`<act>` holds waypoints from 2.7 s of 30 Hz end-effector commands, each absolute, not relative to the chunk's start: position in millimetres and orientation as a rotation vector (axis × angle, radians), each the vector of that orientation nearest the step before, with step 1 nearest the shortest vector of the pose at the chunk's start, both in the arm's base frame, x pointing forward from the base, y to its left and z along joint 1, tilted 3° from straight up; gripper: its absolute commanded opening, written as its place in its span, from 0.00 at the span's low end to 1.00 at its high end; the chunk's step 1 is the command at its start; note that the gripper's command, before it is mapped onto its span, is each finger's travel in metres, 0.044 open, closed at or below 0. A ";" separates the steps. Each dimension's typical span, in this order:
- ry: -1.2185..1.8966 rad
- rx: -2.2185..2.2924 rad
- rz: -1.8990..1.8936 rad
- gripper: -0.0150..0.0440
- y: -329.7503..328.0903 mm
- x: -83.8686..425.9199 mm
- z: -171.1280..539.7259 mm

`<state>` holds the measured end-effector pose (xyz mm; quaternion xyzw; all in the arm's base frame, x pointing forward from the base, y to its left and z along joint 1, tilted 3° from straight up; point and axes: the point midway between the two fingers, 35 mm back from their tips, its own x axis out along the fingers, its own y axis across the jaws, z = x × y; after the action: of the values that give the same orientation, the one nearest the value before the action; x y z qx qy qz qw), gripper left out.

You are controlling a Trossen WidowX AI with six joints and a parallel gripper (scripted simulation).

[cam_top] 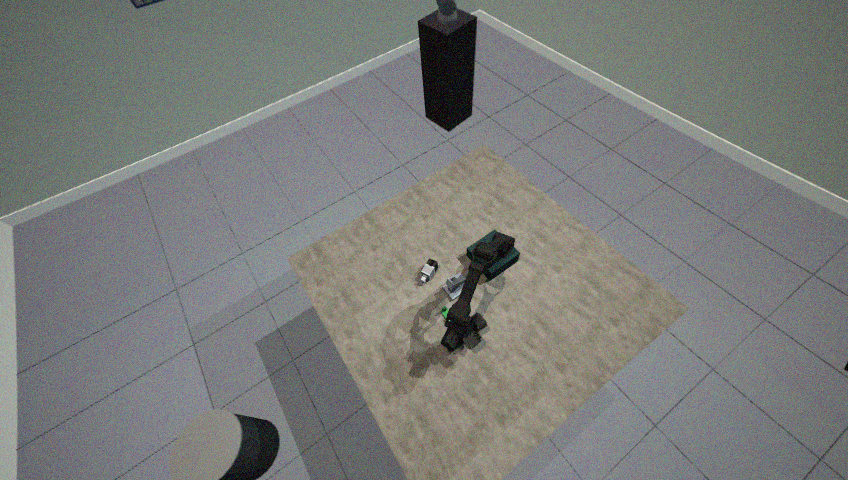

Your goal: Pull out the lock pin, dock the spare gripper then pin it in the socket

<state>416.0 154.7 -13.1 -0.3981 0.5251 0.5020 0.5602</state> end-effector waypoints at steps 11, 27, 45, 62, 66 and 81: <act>1.277 -0.929 1.202 0.59 153.2 406.9 9.0; 1.333 -0.916 1.228 0.59 150.7 395.2 31.6; 1.392 -0.902 1.255 0.68 148.0 384.0 49.1; 0.918 -1.072 1.409 0.56 92.7 406.2 107.6; 0.918 -1.071 1.409 0.56 93.0 407.2 99.6; 0.920 -1.070 1.411 0.56 91.1 409.2 30.3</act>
<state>409.6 91.5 34.4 -0.4495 0.3890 0.5931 0.5430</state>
